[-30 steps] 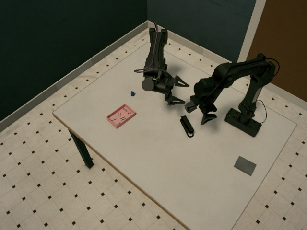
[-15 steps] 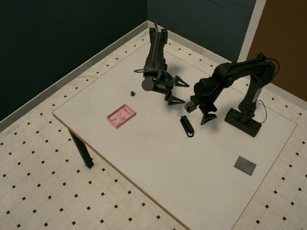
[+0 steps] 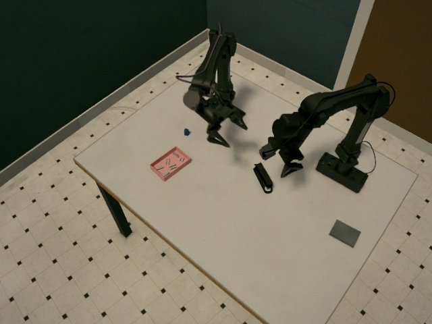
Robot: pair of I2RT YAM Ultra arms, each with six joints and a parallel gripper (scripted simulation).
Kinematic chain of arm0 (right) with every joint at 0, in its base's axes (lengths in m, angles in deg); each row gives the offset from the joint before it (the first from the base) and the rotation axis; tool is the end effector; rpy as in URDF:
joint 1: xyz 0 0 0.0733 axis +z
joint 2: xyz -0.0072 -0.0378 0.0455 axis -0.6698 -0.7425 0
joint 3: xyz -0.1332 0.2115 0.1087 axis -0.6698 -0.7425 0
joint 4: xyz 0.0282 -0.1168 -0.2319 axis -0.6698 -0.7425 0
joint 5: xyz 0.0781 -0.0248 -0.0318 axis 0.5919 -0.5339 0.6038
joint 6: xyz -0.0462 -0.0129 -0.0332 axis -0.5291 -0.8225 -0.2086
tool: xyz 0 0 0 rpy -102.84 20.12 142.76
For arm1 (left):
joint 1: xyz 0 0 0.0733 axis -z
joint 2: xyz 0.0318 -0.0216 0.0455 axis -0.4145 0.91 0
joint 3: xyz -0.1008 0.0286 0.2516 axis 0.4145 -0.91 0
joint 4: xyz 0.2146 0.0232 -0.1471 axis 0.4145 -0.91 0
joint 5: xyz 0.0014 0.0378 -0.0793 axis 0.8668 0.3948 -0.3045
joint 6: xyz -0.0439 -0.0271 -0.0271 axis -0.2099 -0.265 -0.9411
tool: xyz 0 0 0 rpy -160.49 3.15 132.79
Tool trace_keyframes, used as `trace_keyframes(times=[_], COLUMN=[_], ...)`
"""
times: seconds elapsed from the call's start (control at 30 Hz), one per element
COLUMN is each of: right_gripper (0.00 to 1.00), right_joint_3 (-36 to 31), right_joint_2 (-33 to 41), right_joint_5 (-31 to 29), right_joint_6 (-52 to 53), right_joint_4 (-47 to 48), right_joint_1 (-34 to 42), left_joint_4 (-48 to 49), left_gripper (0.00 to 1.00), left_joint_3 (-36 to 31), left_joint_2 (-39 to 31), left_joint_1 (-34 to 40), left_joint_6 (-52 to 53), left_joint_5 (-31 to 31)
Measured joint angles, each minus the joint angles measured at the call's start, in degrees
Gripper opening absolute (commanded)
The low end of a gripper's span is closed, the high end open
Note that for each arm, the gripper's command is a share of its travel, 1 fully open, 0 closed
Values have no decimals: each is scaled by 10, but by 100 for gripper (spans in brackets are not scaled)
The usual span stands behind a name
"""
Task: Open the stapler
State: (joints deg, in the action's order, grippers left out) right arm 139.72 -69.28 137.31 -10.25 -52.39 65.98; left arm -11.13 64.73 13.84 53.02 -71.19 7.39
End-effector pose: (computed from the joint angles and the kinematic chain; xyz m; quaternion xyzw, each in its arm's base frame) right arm 0.3153 0.1817 0.3466 -0.5467 0.5771 0.4460 0.4113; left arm 0.2529 -0.1376 0.3443 0.2644 0.9452 -0.0554 0.1832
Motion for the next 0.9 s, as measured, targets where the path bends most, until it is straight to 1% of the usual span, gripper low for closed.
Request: trace_keyframes(times=[0.13,0.27,0.53,0.73,0.9], right_gripper=[100,100,100,100,100], right_joint_3=[-19,-59,-115,-140,-179], right_joint_2=[31,74,157,193,243], right_joint_5=[-58,-128,-269,-354,-439], right_joint_6=[29,64,132,170,206], right_joint_4=[32,58,119,157,181], right_joint_1=[-13,-48,-108,-131,-173], left_joint_4=[35,78,168,229,295], left_gripper=[100,100,100,100,100], left_joint_3=[-32,-96,-214,-271,-354], left_joint_2=[-19,-51,-103,-130,-163], left_joint_1=[7,23,57,76,108], left_joint_6=[2,5,11,13,16], left_joint_5=[0,0,4,9,13])
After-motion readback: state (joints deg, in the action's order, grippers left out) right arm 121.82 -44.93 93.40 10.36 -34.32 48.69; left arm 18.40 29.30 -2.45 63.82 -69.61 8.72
